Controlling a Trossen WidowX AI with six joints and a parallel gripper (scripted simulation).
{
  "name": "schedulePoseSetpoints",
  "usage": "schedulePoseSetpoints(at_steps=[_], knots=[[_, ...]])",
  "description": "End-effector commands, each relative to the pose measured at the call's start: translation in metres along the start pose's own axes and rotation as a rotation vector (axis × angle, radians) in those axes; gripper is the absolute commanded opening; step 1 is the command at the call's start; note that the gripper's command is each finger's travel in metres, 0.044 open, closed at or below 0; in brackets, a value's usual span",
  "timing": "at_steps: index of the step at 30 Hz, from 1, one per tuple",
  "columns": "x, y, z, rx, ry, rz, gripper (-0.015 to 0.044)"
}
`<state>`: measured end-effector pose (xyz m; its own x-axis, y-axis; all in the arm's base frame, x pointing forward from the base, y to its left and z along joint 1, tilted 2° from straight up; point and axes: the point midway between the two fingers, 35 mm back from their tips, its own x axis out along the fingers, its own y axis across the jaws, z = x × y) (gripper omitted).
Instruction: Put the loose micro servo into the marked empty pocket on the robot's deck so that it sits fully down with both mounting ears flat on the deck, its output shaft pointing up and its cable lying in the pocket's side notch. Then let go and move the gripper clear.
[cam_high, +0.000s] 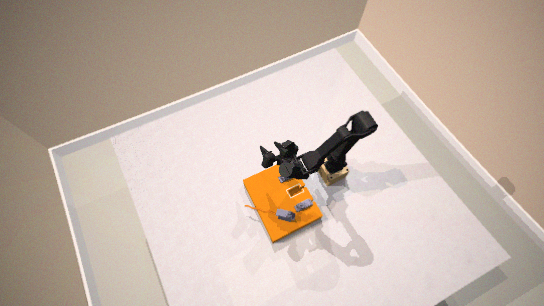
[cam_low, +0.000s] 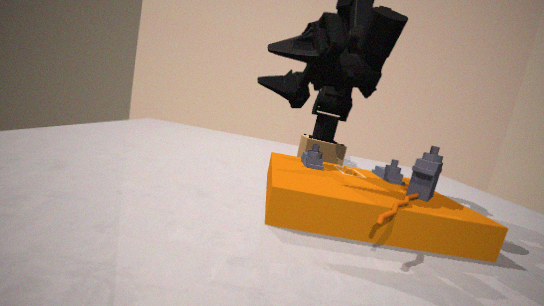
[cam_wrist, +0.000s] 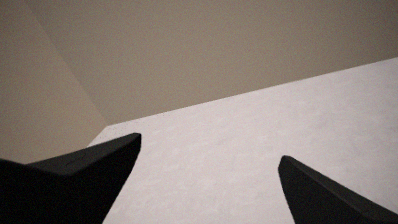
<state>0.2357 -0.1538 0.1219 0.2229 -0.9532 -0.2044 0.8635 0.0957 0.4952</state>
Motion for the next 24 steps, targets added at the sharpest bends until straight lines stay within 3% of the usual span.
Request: schedulePoseSetpoints(at_steps=[1, 24], knots=[[0.000, 0.000, 0.000, -0.005, 0.002, 0.001, 0.0426], [-0.011, 0.038, -0.039, -0.697, 0.216, 0.134, 0.0440]])
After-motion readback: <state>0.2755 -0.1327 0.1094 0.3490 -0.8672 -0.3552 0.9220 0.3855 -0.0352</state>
